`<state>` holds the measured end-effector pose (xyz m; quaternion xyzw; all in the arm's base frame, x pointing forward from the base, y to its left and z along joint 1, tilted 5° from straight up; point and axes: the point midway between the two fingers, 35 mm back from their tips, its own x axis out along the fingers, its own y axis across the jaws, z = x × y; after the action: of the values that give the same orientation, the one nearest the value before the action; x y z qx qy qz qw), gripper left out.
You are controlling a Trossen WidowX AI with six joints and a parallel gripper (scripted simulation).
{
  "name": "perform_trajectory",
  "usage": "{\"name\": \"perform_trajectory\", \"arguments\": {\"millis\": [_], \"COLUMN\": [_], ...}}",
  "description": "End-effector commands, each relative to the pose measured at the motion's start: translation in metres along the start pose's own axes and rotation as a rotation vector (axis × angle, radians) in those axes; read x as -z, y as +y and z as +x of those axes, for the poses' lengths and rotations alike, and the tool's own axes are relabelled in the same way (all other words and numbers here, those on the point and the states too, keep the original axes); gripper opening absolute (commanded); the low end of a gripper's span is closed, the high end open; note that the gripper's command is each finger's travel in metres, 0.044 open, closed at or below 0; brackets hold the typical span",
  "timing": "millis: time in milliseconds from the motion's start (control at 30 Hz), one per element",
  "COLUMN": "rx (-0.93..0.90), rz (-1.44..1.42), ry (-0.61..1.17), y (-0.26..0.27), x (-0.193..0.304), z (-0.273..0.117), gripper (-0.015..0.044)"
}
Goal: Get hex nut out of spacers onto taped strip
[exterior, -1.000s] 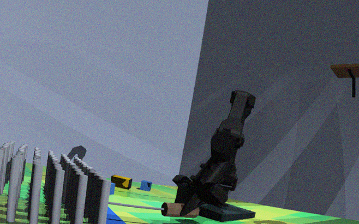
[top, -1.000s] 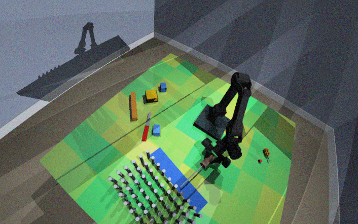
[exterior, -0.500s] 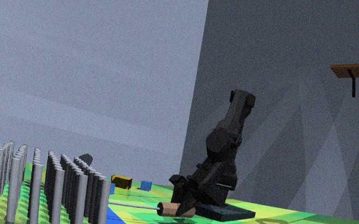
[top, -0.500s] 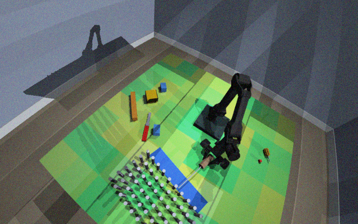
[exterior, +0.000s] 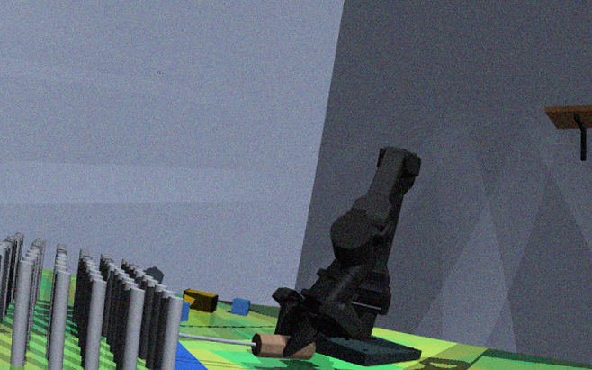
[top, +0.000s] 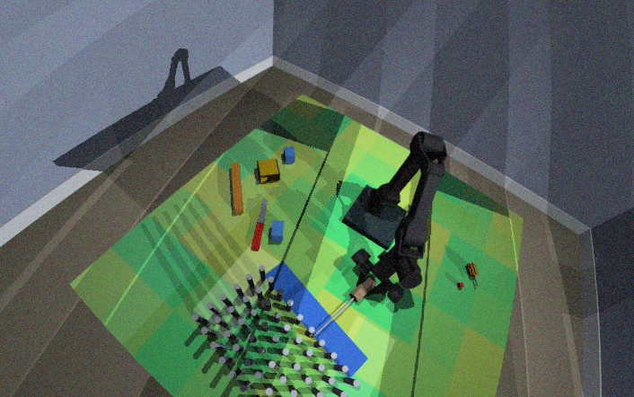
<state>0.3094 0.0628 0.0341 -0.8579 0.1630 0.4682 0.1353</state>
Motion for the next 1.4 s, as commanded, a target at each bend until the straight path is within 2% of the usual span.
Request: {"name": "perform_trajectory", "arguments": {"millis": [0, 1367], "rx": [0.007, 0.008], "rz": [0.0, -0.001], "ry": [0.007, 0.01], "y": [-0.003, -0.003], "x": [0.006, 0.036], "z": [0.002, 0.021], "gripper": [0.0, 0.0]}}
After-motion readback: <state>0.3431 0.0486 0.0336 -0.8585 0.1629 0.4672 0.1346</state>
